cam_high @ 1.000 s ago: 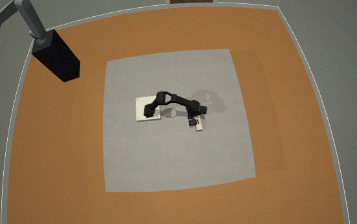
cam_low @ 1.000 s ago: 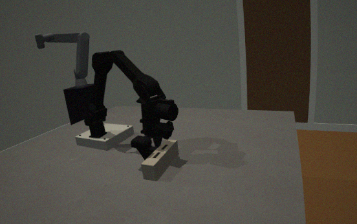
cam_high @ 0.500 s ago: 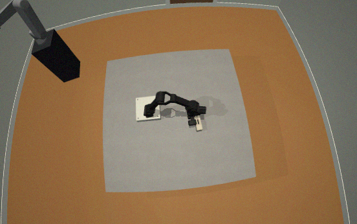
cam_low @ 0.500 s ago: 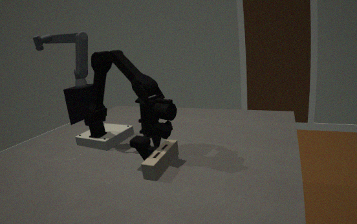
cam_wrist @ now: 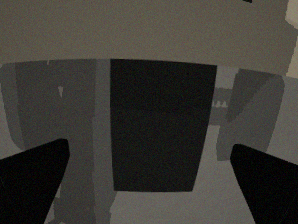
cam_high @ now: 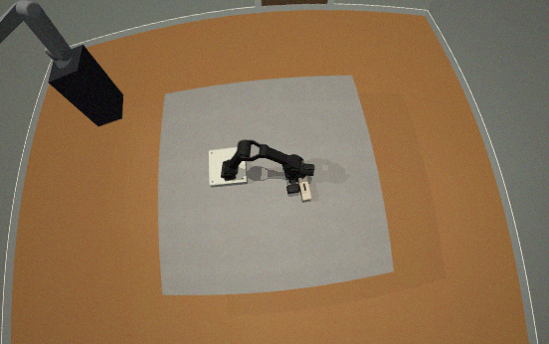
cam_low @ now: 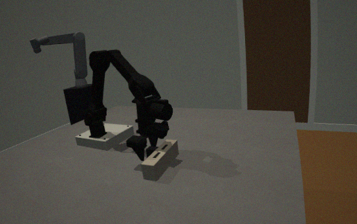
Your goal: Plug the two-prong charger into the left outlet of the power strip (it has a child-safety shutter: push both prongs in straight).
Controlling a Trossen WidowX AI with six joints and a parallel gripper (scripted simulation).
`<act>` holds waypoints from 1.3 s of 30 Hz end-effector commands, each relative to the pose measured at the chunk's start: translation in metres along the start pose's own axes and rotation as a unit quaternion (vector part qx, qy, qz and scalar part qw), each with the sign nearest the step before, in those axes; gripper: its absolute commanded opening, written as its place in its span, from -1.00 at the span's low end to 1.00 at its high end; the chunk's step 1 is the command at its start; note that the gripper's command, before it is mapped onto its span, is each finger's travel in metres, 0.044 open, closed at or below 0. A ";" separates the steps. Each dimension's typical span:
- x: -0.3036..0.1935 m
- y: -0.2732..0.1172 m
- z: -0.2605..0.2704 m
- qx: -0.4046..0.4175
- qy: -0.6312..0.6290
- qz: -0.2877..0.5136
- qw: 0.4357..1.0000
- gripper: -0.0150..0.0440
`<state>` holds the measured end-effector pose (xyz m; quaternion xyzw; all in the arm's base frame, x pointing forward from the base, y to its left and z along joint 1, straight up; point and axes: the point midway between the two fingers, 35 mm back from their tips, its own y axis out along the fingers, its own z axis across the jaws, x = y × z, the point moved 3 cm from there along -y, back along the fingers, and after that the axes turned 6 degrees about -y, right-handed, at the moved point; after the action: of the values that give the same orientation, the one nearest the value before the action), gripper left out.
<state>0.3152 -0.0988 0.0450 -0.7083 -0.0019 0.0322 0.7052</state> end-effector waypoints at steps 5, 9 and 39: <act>-0.010 -0.001 0.001 0.000 -0.001 -0.003 1.000 1.00; -0.015 0.000 0.001 0.000 -0.001 -0.003 1.000 1.00; -0.040 0.000 0.004 0.001 0.002 -0.018 1.000 1.00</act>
<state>0.2745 -0.0965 0.0421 -0.7078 -0.0018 0.0317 0.7057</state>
